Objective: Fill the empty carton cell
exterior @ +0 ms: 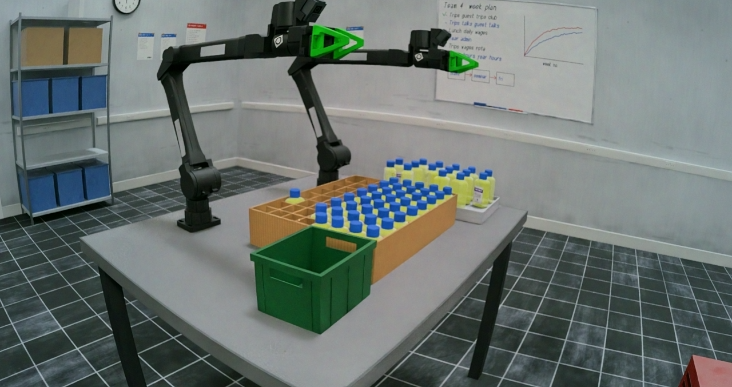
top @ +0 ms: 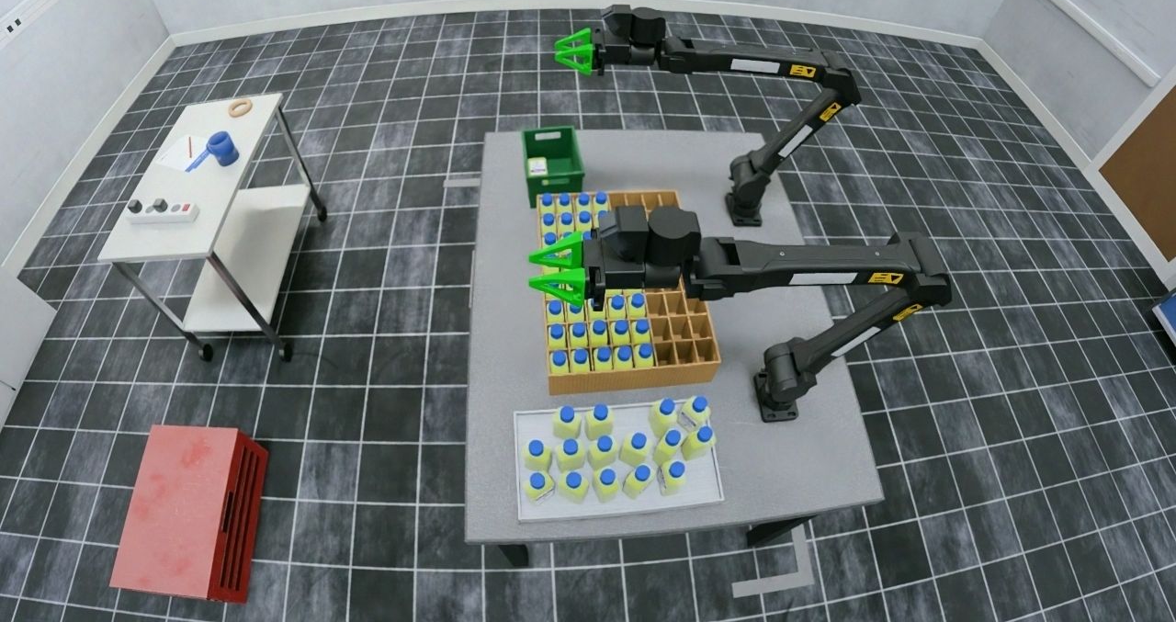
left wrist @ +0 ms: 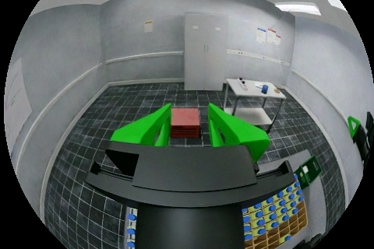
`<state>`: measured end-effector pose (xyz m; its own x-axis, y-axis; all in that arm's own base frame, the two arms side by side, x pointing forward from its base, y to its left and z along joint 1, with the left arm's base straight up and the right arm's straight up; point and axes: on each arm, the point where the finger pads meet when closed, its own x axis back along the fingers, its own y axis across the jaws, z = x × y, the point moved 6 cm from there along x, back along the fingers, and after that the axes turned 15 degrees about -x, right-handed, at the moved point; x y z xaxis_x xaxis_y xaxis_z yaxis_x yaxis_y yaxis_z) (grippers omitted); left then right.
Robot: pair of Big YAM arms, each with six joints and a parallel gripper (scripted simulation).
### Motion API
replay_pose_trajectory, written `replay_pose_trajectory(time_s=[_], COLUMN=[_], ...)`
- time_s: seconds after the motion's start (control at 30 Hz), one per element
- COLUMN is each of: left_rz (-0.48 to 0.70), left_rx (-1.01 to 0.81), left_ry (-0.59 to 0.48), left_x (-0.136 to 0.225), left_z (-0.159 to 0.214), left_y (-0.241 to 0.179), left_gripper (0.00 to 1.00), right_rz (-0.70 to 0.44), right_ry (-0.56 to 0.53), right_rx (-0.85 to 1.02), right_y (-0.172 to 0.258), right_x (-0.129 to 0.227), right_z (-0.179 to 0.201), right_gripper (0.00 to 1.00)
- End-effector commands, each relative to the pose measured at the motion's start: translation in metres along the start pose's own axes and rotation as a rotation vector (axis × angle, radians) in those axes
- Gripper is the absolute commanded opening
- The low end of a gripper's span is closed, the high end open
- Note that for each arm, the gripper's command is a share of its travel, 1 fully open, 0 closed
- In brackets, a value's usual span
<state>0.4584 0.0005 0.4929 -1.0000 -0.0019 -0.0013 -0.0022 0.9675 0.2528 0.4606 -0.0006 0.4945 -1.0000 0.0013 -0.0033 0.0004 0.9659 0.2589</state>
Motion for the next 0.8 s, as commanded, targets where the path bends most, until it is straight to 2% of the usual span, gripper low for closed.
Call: replay_pose_trajectory(time_s=[0.0,0.3,0.33,0.37,0.43,0.7,0.77], left_rz=[-0.015,-0.016,-0.017,-0.018,-0.018,-0.018,-0.018], left_rx=[-0.015,-0.018,-0.018,-0.018,-0.018,-0.016,-0.016], left_ry=[-0.077,-0.080,-0.079,-0.079,-0.079,-0.079,-0.079], left_x=[-0.004,-0.004,-0.004,-0.004,-0.004,-0.004,-0.004], left_z=[-0.041,-0.041,-0.041,-0.041,-0.041,-0.041,-0.041], left_y=[0.006,0.006,0.007,0.007,0.007,0.007,0.007], left_gripper=[0.42,0.42,0.42,0.42,0.42,0.42,0.42], right_rz=[-0.018,-0.018,-0.021,-0.014,-0.028,-0.042,-0.040], right_ry=[-0.079,-0.079,0.025,0.067,0.062,0.156,0.217], right_rx=[0.000,-0.003,-0.026,-0.033,-0.058,-0.124,-0.150], right_y=[0.009,0.009,0.015,0.012,0.022,0.045,0.052], right_x=[-0.006,-0.006,-0.006,-0.005,0.010,0.022,0.028], right_z=[-0.042,-0.042,0.000,0.021,0.015,0.040,0.060], right_gripper=[0.44,0.44,0.44,0.44,0.44,0.44,0.44])
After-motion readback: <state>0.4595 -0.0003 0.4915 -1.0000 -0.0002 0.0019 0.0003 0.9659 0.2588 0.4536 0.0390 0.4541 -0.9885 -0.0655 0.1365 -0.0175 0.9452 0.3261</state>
